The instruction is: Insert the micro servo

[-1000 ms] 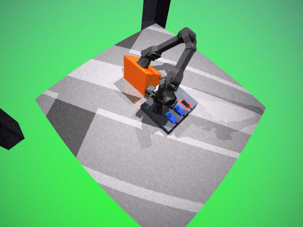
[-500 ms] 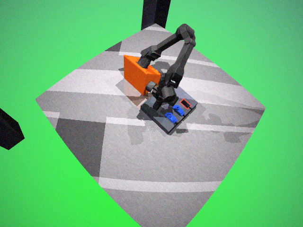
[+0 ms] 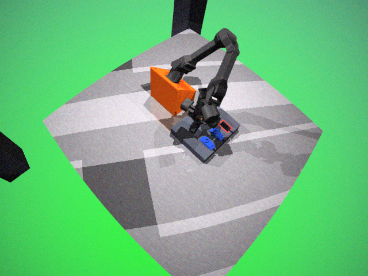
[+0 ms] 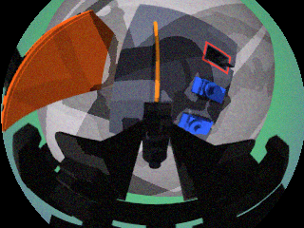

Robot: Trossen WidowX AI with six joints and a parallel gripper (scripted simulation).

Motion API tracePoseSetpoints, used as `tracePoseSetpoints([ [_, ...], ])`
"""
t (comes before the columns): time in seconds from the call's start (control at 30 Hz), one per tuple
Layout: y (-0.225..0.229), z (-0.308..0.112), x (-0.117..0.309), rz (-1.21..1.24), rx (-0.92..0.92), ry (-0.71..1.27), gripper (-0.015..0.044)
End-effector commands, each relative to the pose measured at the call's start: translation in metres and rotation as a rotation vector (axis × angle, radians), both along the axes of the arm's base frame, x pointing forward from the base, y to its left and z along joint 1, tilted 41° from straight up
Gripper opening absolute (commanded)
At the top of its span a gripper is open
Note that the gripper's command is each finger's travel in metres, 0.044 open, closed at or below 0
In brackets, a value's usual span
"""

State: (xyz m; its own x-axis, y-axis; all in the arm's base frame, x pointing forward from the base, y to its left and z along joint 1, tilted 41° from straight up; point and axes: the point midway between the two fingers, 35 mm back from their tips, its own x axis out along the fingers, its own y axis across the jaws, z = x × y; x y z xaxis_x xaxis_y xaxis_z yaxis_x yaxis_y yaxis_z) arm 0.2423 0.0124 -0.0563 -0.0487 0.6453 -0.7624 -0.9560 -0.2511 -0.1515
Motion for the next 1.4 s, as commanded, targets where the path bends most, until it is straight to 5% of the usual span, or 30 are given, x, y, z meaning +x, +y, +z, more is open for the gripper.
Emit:
tracePoseSetpoints([
  [0.0, 0.015, 0.014, -0.001, -0.002, 0.004, -0.001, 0.0000],
  [0.93, 0.106, 0.092, -0.012, -0.006, 0.012, 0.004, 0.0000],
  [1.37, 0.106, 0.092, -0.012, -0.303, -0.007, 0.258, 0.0000],
])
